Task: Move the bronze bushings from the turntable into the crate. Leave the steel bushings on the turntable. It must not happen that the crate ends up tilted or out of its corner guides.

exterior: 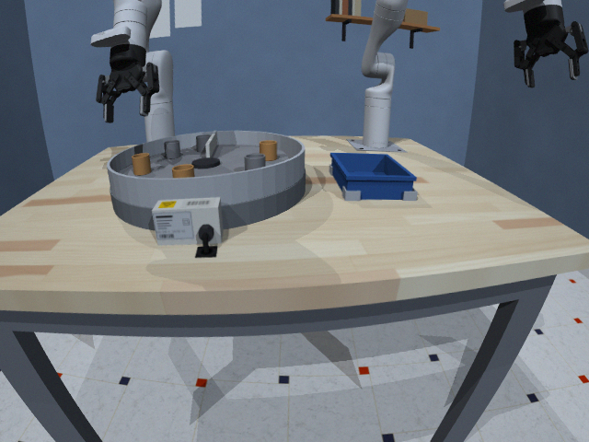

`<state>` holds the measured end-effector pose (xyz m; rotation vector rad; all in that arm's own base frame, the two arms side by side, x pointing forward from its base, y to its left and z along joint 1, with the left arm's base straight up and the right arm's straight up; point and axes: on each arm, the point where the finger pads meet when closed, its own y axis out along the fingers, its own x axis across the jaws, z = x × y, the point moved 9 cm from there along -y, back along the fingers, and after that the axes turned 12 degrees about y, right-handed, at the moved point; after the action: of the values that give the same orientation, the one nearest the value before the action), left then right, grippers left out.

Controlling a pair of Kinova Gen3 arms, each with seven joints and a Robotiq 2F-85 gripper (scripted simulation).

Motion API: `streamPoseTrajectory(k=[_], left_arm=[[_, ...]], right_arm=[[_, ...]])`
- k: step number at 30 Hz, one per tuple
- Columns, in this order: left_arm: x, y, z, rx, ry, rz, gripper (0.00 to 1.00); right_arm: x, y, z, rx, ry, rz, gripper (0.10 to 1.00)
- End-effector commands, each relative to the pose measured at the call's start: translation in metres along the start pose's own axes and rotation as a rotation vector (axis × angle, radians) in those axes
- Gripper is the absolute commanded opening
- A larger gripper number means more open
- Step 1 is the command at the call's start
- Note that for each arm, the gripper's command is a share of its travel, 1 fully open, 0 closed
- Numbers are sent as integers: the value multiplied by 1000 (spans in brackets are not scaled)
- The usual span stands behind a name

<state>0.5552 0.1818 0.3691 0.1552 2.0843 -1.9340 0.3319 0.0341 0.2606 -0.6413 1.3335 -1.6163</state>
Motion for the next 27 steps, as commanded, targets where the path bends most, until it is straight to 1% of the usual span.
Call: streamPoseTrajectory(k=[1,3,4,6,18,20,21,23,27], left_arm=[[6,1,-18,-6,6,-6,1000],[6,1,-18,-6,6,-6,1000],[13,2,-32,-11,11,-14,1000],[16,2,-39,-13,13,-18,1000],[48,5,-99,-31,35,-52,1000],[48,5,-99,-31,35,-52,1000],[56,5,-112,-34,40,-60,1000],[60,5,-118,-35,42,-64,1000],[74,5,-137,-38,50,-76,1000]], right_arm=[[0,0,0,1,0,1,1000],[0,0,0,1,0,1,1000],[0,0,0,1,0,1,1000],[0,0,0,1,0,1,1000],[0,0,0,1,0,1,1000],[0,0,0,1,0,1,1000],[0,0,0,1,0,1,1000],[0,0,0,1,0,1,1000],[0,0,0,1,0,1,1000]])
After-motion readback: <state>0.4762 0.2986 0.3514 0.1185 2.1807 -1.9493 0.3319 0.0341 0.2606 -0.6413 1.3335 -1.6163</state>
